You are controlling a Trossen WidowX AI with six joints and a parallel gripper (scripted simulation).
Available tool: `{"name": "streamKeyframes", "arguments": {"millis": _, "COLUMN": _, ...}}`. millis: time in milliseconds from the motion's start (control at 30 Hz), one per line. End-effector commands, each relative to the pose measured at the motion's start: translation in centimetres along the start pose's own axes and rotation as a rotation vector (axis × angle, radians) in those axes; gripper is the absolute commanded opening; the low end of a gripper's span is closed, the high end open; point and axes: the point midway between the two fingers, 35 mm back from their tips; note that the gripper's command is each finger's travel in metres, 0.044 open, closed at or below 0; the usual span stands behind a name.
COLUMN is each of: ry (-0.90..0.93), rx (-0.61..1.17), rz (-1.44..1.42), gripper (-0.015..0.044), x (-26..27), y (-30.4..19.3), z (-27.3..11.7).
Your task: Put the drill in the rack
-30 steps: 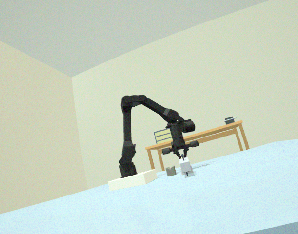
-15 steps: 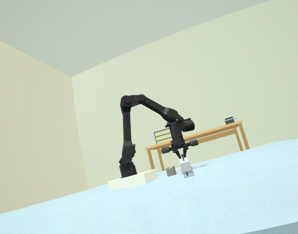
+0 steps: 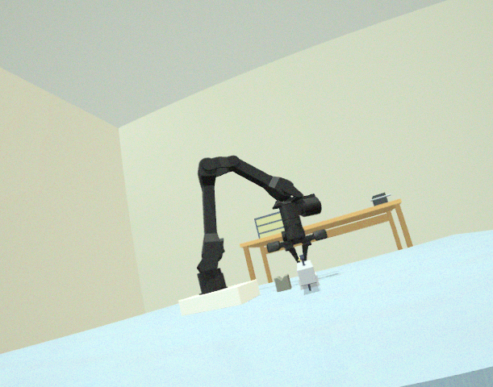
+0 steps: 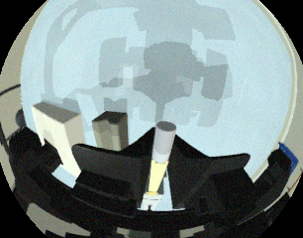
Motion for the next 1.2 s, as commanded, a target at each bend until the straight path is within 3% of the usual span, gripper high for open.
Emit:
{"name": "streamKeyframes", "arguments": {"millis": 0, "ry": -0.005, "rx": -0.004, "rz": -0.006, "gripper": 0.0, "x": -0.1, "y": 0.0, "z": -0.3}}
{"name": "streamKeyframes", "arguments": {"millis": 1167, "ry": -0.005, "rx": -0.004, "rz": -0.006, "gripper": 0.0, "x": -0.1, "y": 0.0, "z": -1.5}}
Point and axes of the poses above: the point midway between the two fingers, 35 mm back from their tips, its own z axis out along the fingers, its own x axis across the jaws, y = z × x, and after that the axes turned 4 degrees about -z, right-handed
